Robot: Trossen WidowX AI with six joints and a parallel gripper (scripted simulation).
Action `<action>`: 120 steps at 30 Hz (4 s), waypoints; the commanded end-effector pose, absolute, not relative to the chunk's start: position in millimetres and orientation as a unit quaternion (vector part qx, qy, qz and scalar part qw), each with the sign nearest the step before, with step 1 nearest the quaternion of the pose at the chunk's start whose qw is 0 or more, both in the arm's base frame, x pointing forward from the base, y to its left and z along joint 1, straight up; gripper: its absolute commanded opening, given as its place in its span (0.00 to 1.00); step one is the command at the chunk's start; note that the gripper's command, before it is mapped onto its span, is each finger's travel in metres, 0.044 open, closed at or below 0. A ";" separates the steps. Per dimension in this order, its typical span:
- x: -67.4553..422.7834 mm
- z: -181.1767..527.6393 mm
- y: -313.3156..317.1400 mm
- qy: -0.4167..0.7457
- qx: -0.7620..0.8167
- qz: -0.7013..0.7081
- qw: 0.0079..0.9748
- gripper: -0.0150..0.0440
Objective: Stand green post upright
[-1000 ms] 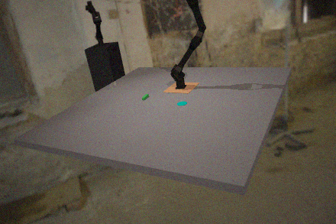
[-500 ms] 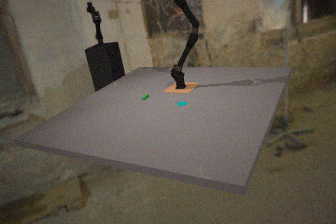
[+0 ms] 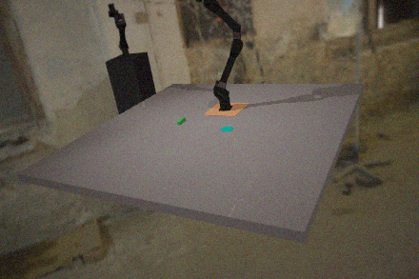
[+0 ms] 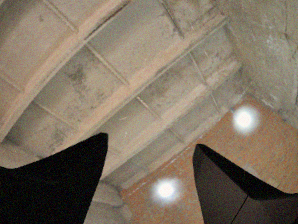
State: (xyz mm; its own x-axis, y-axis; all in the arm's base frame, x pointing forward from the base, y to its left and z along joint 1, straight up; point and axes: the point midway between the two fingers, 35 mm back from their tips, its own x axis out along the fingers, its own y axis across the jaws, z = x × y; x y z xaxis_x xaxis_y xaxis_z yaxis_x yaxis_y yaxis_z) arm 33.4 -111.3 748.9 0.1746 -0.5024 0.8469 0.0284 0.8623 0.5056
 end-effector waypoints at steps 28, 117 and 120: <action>147.6 524.8 -314.8 -0.151 0.226 -0.505 0.819 0.65; 195.1 64.8 -205.0 0.700 0.025 -0.040 0.713 0.29; 195.9 74.0 -205.7 0.700 0.025 -0.040 0.713 0.29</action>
